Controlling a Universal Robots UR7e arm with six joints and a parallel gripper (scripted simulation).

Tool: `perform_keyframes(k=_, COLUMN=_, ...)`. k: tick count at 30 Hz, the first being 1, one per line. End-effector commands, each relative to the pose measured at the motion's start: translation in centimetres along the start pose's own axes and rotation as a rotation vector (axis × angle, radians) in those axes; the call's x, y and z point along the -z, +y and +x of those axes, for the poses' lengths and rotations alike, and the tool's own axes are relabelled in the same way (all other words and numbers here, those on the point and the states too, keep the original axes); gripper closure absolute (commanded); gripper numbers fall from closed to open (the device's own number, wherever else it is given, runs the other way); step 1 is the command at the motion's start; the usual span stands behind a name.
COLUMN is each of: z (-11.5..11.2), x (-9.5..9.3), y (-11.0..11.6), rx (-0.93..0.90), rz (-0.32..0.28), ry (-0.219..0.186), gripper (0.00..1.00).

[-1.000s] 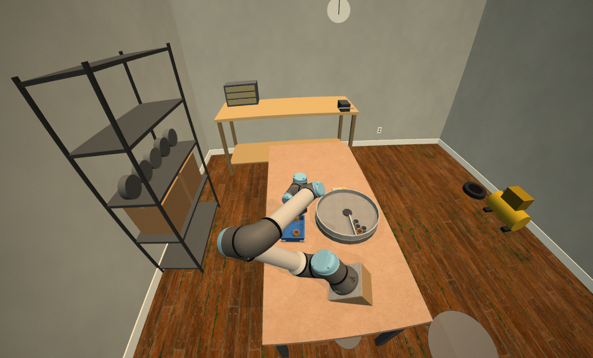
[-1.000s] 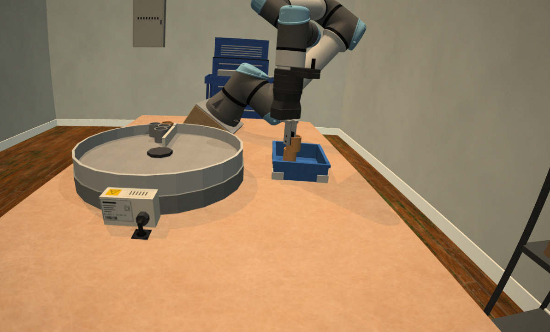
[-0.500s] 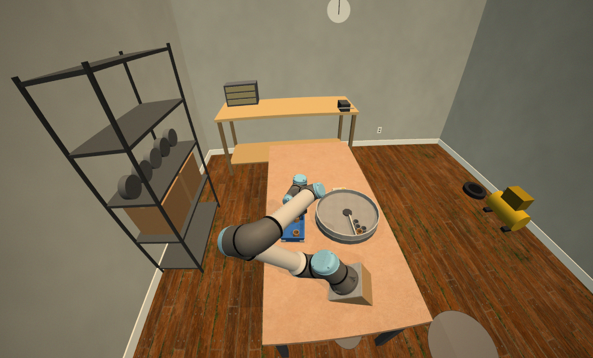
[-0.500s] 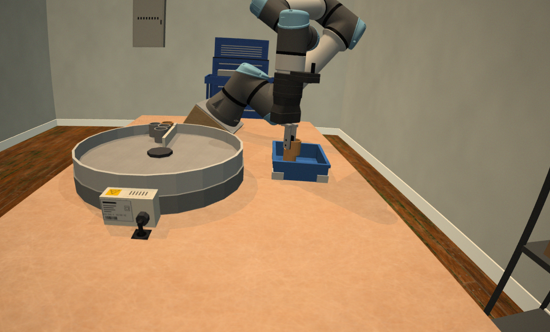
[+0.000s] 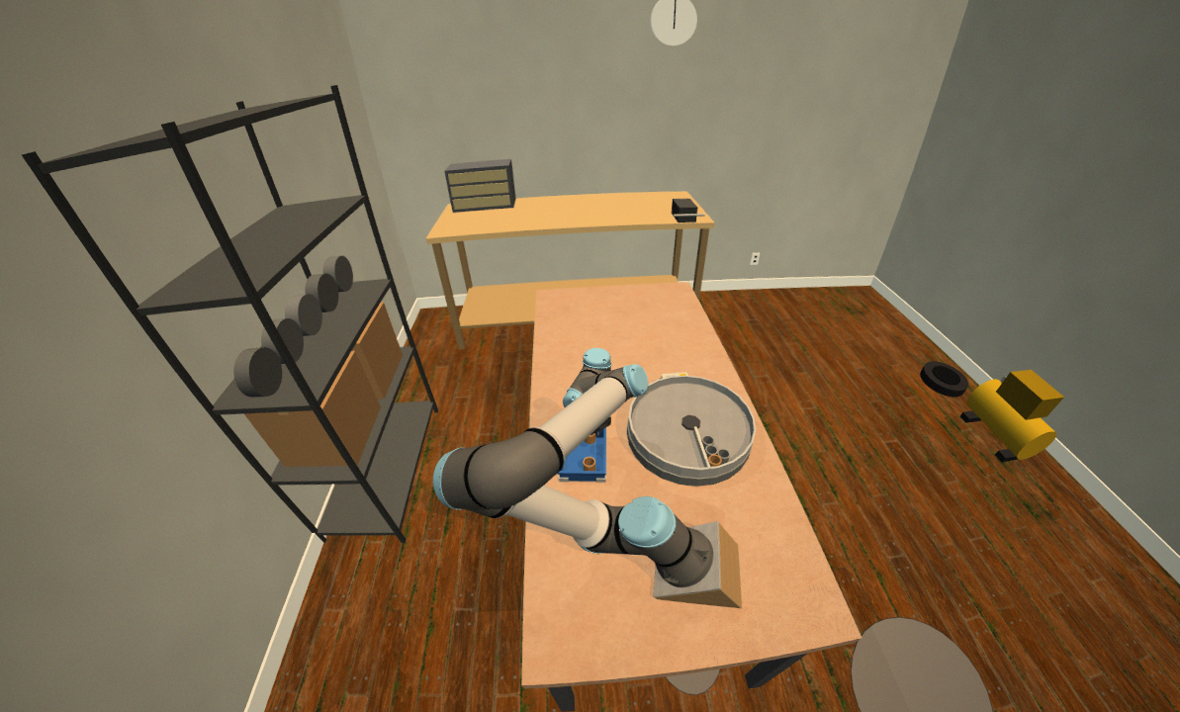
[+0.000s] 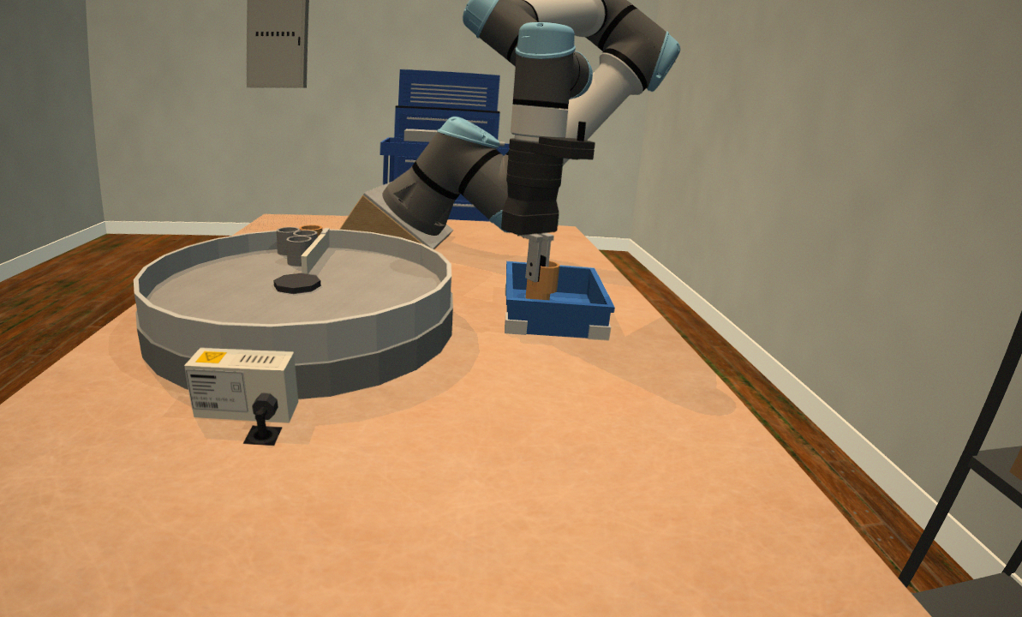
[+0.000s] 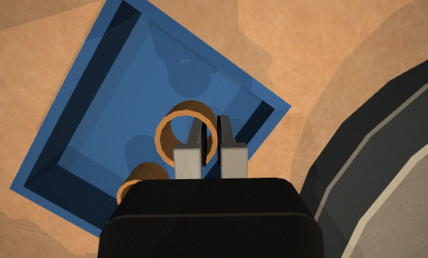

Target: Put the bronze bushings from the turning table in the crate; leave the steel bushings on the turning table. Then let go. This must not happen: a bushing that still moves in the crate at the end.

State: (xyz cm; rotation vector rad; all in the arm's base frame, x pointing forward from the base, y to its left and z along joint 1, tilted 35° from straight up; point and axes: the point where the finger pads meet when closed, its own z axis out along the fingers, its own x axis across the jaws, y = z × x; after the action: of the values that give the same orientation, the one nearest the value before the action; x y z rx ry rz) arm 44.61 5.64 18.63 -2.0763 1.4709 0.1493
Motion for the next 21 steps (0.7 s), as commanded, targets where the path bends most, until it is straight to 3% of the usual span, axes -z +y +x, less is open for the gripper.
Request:
perform_keyframes(k=1, z=0.01, x=-0.62, y=-0.01, rx=0.0, rz=0.0, ry=0.0, gripper=1.0)
perform_keyframes(k=21, z=0.02, x=-1.48, y=-0.01, rx=0.0, rz=0.0, ry=0.0, gripper=1.0)
